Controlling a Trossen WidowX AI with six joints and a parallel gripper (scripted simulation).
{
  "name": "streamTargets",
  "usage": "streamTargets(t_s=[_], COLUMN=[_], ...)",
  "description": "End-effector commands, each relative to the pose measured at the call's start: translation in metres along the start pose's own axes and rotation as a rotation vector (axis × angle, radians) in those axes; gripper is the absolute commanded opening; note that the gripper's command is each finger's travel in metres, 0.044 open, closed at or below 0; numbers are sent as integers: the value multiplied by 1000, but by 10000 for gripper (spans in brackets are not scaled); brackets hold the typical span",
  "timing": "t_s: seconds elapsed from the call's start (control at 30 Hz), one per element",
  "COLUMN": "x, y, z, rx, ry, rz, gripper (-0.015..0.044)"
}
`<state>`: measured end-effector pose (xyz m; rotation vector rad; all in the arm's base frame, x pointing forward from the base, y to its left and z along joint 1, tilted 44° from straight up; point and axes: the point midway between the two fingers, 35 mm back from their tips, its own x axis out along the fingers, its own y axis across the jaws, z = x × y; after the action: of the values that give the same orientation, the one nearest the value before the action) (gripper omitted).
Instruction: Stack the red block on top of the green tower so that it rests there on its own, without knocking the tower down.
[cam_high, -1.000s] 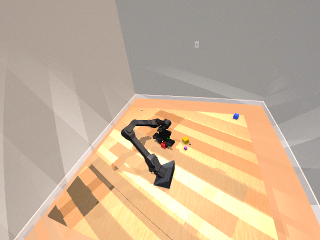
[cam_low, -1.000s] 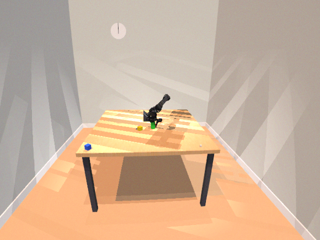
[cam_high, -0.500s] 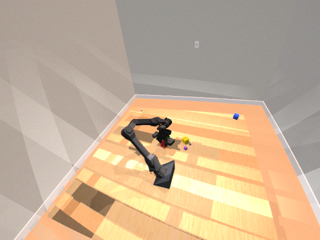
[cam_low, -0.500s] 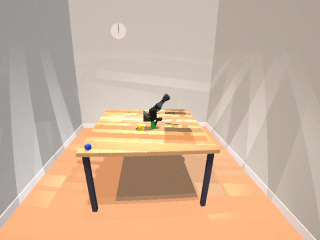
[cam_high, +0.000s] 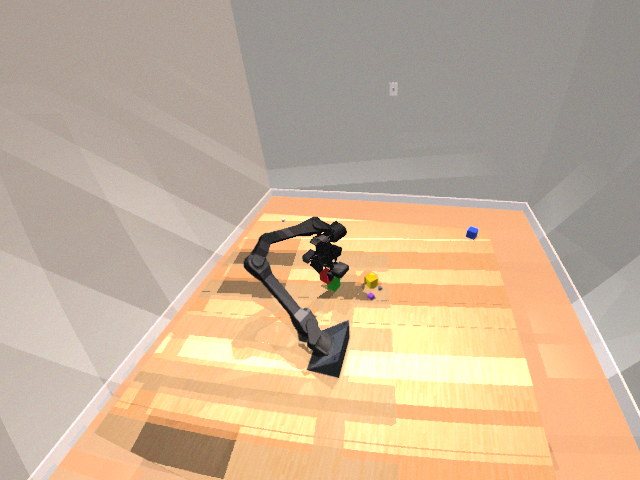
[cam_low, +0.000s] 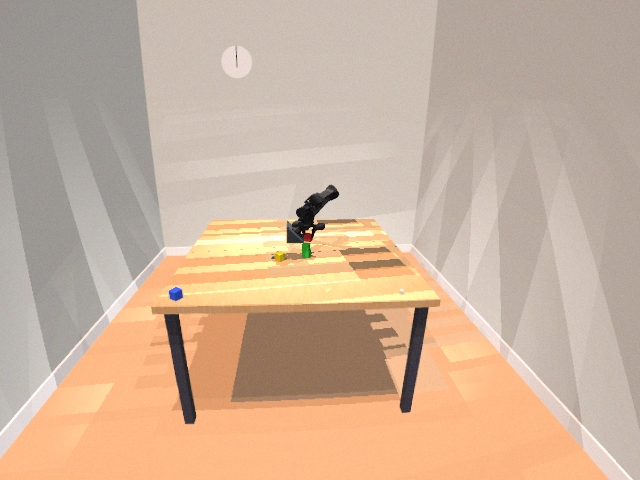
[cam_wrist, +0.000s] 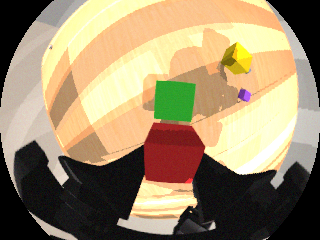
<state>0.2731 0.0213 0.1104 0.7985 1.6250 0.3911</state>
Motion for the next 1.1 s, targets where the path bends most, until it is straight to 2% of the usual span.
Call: streamTargets(t_s=[0.0, 0.17, 0.4, 0.77, 1.07], x=[-18, -32, -32, -32, -23], y=[0, 0, 0, 2, 2], z=[0, 0, 3, 45, 42], rx=[-4, -3, -4, -6, -6], ry=[-2, -1, -2, -4, -4], rz=[-5, -6, -6, -6, -5], gripper=[0, 0, 0, 0, 0])
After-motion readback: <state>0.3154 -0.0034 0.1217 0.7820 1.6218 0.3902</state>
